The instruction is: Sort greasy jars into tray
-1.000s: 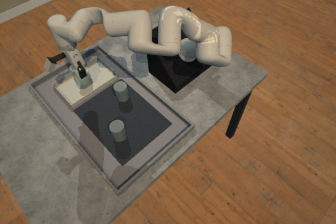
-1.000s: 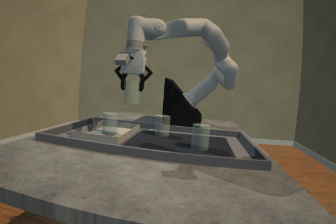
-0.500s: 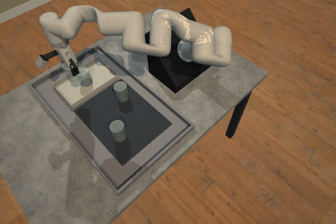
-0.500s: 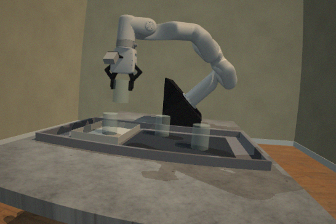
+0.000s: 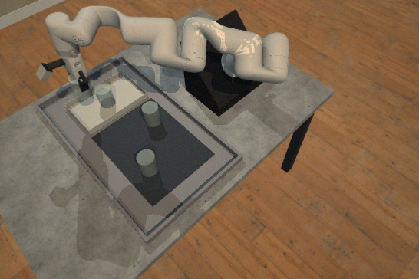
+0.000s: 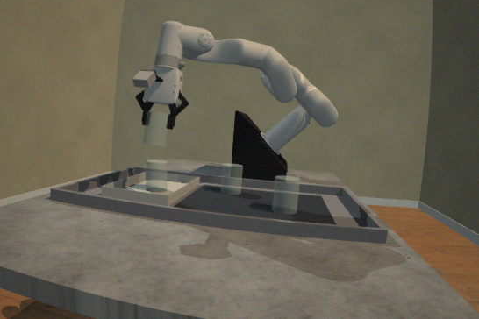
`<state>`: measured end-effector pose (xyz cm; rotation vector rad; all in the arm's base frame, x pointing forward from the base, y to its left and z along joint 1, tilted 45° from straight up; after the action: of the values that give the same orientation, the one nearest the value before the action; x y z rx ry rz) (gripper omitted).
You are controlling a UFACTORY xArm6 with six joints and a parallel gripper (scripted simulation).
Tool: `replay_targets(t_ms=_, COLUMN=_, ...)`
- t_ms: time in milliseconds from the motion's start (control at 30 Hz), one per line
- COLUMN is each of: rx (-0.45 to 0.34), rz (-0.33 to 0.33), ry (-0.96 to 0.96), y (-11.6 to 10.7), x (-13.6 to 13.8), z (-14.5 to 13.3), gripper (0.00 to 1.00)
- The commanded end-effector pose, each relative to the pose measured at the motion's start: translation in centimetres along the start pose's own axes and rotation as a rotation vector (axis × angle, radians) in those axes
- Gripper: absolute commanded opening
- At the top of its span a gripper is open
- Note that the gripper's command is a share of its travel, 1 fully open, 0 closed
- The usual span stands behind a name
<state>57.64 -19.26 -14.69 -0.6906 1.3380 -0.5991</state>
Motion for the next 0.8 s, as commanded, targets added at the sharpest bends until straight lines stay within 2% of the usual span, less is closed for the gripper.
replay_targets(t_ms=0, rx=-0.072, rz=0.071, ry=-0.001, y=-0.1, x=1.7, z=0.9, gripper=0.0)
replay_targets(t_ms=167, rx=-0.072, rz=0.071, ry=-0.001, y=0.0, x=3.2, z=1.5, gripper=0.0)
replay_targets(t_ms=500, rx=-0.072, rz=0.071, ry=-0.001, y=0.0, x=3.2, z=1.5, gripper=0.0)
replay_targets(t_ms=767, rx=-0.072, rz=0.071, ry=-0.001, y=2.1, x=3.0, z=1.3, gripper=0.0)
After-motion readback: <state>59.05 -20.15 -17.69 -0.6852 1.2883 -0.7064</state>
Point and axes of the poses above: the point where the finger pads meet when closed, its own y axis out along the fingers, its own x axis across the jaws, z = x × y, the point moved 1 cm from there along -y, back along the fingers, and after that the axes turned 3 degrees about -y, right-handed, at the moved point
